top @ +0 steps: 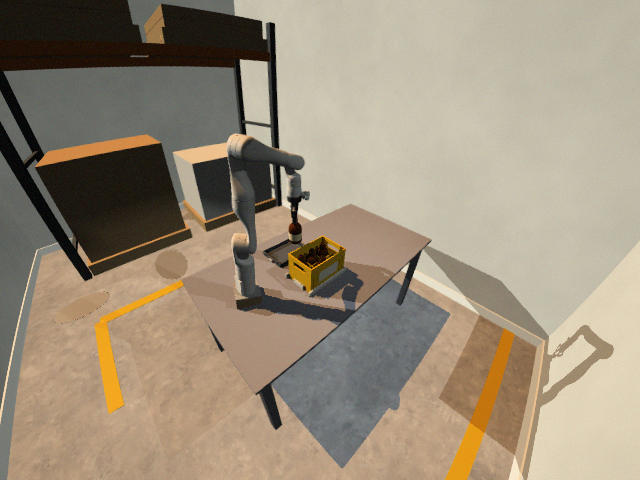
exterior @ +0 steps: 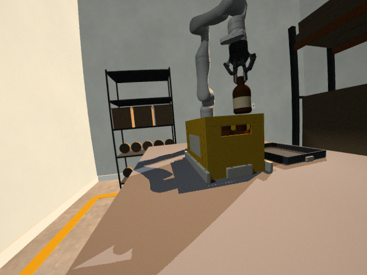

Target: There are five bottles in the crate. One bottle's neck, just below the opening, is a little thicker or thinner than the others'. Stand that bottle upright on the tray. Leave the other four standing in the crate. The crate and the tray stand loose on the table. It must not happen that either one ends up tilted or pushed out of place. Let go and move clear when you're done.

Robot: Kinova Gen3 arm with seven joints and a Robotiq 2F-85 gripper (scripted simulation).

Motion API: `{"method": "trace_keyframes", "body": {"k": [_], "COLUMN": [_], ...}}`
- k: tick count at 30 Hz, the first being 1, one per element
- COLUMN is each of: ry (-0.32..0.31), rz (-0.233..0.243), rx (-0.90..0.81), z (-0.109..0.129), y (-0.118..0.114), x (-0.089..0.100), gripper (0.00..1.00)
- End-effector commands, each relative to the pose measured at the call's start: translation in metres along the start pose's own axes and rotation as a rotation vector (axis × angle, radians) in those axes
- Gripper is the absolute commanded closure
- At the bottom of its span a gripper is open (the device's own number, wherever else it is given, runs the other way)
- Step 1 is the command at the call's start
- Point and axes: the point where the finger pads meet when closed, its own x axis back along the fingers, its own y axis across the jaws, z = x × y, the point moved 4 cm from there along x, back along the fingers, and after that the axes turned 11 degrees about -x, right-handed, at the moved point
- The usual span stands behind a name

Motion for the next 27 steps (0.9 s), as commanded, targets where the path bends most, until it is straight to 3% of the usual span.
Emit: {"method": "trace_keyframes", "body": {"k": [1,27], "ry": [0.003,0.003], "rz": [-0.004,-0.004], "rx": [0.009,0.009], "z": [-0.006,-0.05], "y": [-0.008,-0.056], "x": [-0.001,-0.001], "gripper": [1.0,1.0]}}
